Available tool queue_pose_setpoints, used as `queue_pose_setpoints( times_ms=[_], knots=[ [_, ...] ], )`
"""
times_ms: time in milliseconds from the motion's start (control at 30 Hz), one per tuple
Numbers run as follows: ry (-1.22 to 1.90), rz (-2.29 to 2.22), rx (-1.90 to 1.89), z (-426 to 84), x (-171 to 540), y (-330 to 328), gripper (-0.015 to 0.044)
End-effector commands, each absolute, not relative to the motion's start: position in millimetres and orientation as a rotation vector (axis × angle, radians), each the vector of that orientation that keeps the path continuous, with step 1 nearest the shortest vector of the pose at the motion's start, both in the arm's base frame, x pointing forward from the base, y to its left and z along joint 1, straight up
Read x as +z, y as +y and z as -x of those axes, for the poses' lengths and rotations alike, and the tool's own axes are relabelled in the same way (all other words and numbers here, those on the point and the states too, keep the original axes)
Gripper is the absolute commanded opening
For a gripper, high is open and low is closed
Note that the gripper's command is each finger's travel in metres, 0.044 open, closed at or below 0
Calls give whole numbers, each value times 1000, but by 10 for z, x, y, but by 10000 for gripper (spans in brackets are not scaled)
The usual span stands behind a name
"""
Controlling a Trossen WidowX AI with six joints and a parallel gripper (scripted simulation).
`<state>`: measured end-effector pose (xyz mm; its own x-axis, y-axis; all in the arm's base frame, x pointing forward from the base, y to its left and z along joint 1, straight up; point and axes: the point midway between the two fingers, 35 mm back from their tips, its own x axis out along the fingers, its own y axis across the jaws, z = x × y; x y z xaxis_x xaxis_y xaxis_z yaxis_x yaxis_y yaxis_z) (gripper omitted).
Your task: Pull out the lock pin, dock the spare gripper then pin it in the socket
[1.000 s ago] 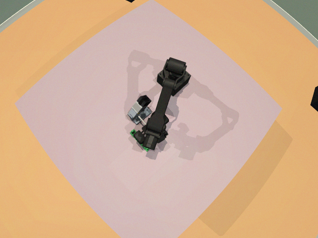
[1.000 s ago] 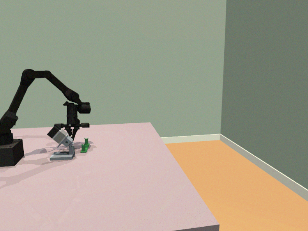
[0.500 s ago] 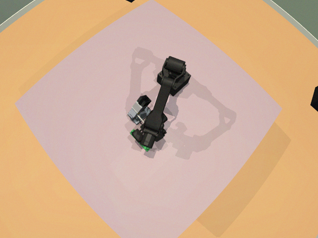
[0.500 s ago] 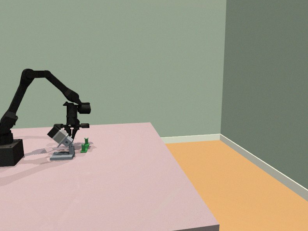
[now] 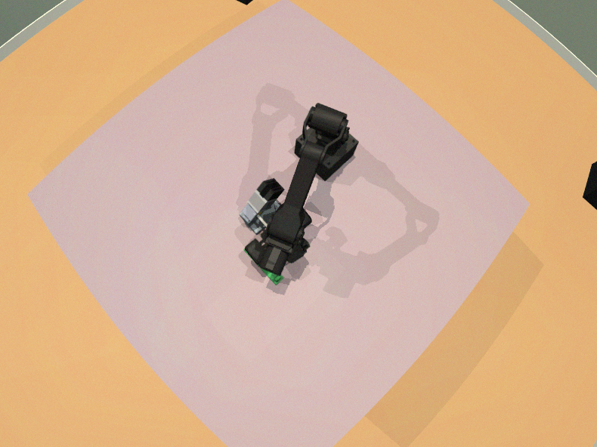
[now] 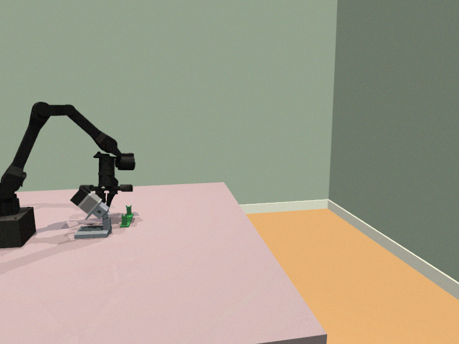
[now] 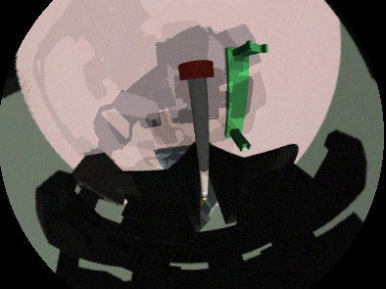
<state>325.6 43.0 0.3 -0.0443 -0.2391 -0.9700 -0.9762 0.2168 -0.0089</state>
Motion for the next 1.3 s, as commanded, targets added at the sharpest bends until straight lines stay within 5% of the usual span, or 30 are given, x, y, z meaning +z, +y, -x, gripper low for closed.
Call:
queue_pose_setpoints(
  times_ms=[0,1267],
  knots=[
    [1490,1208,933,-3254,13,405,0],
    [1502,1199,952,-3188,8,125,0]
  ],
)
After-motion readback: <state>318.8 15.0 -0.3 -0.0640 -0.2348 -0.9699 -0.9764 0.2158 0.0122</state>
